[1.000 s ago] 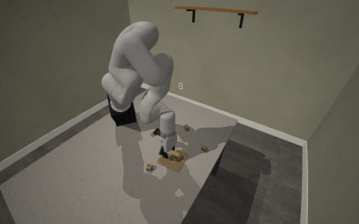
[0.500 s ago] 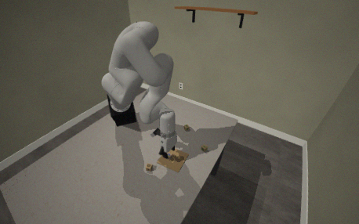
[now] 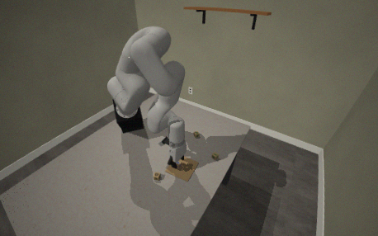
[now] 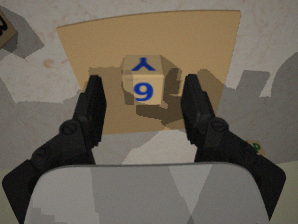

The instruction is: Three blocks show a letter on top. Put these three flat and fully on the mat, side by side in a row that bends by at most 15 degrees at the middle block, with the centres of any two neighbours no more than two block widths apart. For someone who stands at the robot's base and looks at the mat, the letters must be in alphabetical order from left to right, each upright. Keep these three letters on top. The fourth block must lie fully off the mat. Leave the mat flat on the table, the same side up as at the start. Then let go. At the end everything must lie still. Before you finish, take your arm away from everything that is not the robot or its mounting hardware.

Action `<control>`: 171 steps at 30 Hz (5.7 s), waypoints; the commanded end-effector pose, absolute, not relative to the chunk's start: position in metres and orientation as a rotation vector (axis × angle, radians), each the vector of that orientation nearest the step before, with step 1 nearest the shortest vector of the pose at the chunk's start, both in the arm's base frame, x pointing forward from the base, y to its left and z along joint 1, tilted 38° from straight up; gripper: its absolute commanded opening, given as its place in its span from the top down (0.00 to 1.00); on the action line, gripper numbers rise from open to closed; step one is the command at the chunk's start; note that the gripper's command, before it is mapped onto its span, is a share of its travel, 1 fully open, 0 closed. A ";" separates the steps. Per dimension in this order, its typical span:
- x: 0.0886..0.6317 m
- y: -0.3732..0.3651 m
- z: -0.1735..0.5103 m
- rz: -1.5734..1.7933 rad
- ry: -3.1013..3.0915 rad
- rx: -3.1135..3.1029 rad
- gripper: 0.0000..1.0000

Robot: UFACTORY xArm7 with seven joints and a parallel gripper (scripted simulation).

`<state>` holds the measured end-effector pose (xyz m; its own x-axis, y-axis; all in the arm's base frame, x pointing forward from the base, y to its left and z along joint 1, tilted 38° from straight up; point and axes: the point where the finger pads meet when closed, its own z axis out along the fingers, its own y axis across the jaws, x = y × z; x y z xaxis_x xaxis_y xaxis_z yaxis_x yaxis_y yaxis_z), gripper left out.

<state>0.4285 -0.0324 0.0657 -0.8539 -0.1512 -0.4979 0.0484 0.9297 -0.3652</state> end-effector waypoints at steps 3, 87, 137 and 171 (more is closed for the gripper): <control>0.436 -0.037 0.055 -0.497 2.542 -0.076 0.31; 0.440 -0.039 0.050 -0.497 2.543 -0.076 0.73; 0.397 -0.011 0.114 -0.497 2.543 -0.076 0.73; 0.388 -0.005 0.128 -0.497 2.543 -0.076 0.73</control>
